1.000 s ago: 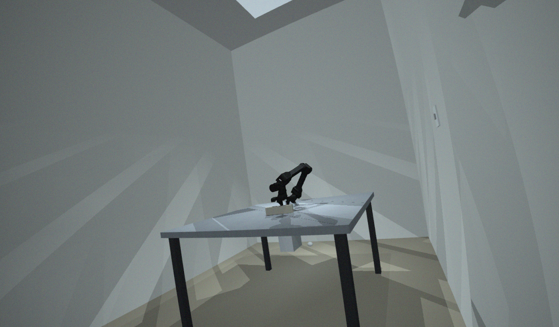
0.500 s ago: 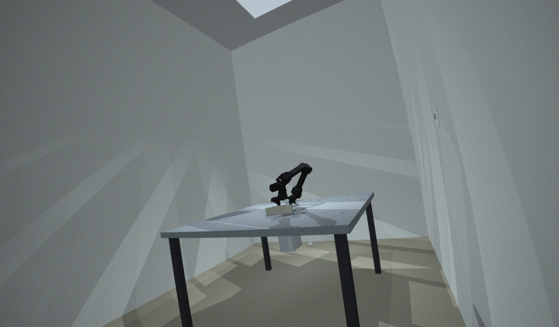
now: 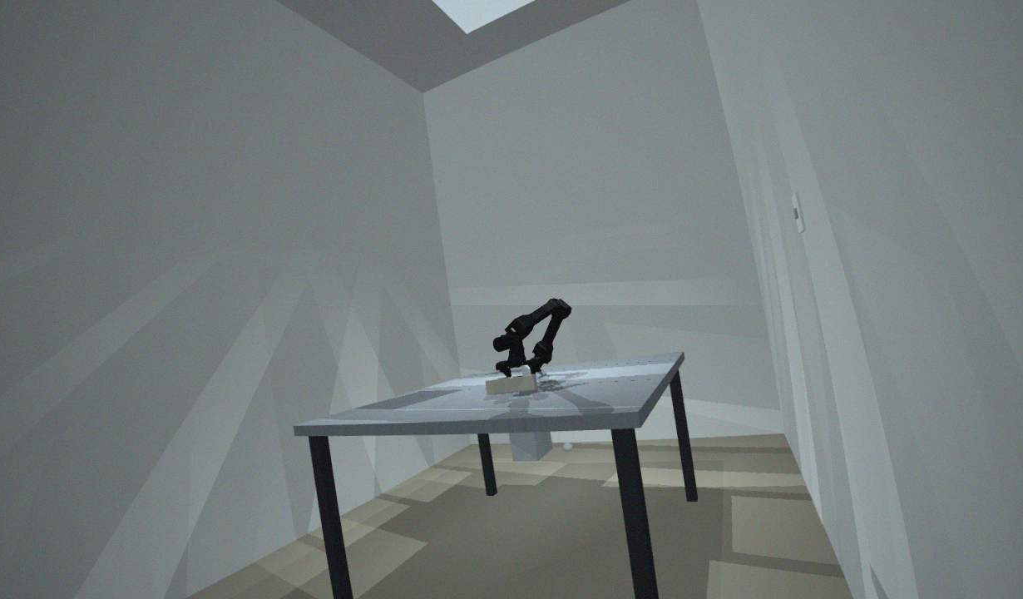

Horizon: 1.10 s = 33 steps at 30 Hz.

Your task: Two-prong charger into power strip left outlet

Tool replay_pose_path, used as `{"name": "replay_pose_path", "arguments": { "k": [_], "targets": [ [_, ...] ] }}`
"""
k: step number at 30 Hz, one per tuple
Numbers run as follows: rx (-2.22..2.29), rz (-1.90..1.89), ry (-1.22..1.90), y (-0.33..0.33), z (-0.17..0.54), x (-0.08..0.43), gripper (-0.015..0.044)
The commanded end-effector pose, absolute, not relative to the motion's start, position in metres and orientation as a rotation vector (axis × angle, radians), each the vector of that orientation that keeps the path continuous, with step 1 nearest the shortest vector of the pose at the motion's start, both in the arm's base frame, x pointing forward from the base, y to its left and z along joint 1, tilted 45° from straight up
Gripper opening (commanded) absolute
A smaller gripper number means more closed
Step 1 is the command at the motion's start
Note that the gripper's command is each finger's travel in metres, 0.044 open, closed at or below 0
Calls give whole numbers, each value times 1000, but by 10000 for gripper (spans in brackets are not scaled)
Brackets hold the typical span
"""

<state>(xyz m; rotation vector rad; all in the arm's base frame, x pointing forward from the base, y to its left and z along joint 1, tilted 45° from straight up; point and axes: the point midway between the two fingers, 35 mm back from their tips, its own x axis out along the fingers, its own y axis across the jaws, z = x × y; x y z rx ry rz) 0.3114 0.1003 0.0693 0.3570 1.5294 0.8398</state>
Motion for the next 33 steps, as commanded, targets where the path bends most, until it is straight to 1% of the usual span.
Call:
{"name": "replay_pose_path", "arguments": {
  "k": [1,33],
  "targets": [
    [357,845,1520,100,71,309,440],
    [355,851,1499,98,69,300,440]
  ]
}}
